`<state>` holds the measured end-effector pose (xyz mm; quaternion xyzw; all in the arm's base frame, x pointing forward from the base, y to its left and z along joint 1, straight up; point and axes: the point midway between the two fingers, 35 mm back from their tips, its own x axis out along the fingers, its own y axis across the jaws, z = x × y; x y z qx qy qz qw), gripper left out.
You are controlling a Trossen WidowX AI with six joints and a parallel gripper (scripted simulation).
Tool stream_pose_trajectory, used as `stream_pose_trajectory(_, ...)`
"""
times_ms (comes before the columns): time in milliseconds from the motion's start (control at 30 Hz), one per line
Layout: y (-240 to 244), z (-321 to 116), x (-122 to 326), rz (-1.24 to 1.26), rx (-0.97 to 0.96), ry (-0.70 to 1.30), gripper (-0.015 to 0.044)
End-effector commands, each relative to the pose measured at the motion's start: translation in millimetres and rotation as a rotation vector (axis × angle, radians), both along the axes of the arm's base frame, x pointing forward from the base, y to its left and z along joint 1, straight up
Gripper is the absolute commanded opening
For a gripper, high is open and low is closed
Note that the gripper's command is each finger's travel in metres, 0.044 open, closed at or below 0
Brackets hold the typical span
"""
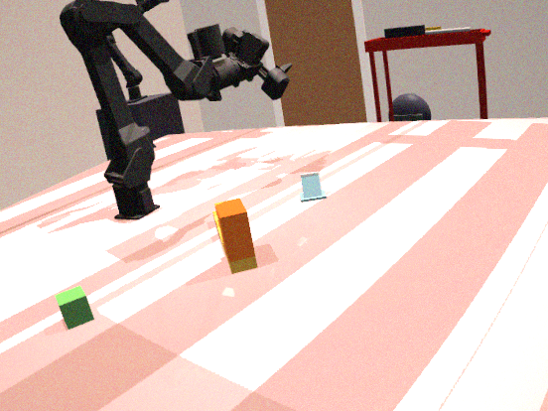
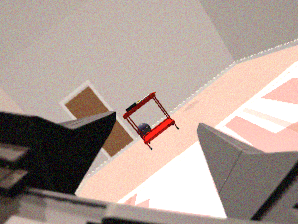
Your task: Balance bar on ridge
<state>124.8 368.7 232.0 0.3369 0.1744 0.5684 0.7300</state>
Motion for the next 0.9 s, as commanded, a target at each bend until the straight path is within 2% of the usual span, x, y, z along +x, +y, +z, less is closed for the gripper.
stream_pose_trajectory(0,0.0,-0.1,0.5,-0.002,-0.002,-0.002,0.0374)
stream_pose_trajectory(67,-0.4,-1.0,4.7,-0.015,-0.014,-0.014,0.0321)
stream_pose_trajectory(100,-0.8,-1.8,8.4,-0.027,-0.025,-0.025,0.0315)
stream_pose_trajectory(867,-50.7,-33.1,139.4,-0.351,-0.547,-0.376,0.0315)
